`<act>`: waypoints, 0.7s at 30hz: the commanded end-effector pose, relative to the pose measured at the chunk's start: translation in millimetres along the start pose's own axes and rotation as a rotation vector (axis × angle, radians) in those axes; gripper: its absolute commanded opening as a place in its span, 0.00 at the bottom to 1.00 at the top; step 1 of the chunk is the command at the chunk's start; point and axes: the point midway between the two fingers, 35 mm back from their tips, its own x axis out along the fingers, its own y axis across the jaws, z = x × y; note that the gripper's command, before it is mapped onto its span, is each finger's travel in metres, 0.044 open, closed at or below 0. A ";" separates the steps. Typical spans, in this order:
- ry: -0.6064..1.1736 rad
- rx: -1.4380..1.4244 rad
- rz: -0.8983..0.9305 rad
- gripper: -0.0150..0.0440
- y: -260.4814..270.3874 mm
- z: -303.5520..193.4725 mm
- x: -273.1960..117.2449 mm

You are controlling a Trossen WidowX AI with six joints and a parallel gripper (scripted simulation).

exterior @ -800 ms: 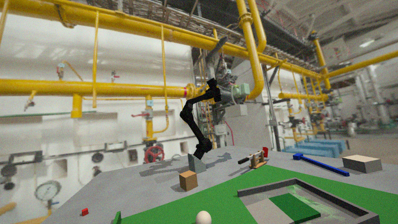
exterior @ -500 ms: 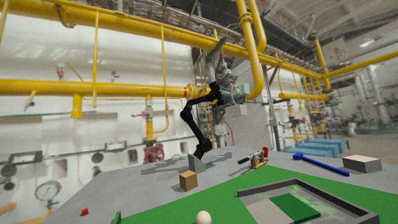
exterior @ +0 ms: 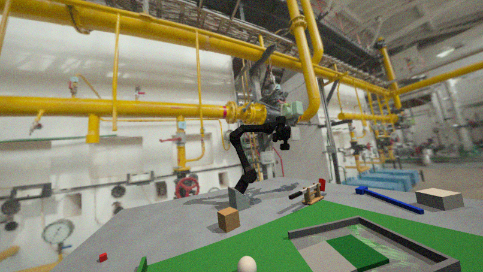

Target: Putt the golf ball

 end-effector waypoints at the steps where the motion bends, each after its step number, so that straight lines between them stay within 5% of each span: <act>1: 0.118 0.113 0.185 1.00 59.0 -48.7 10.7; 10: 0.368 0.426 0.489 1.00 176.3 -132.9 -26.0; 21: 0.680 1.010 0.671 1.00 296.9 -171.8 -148.9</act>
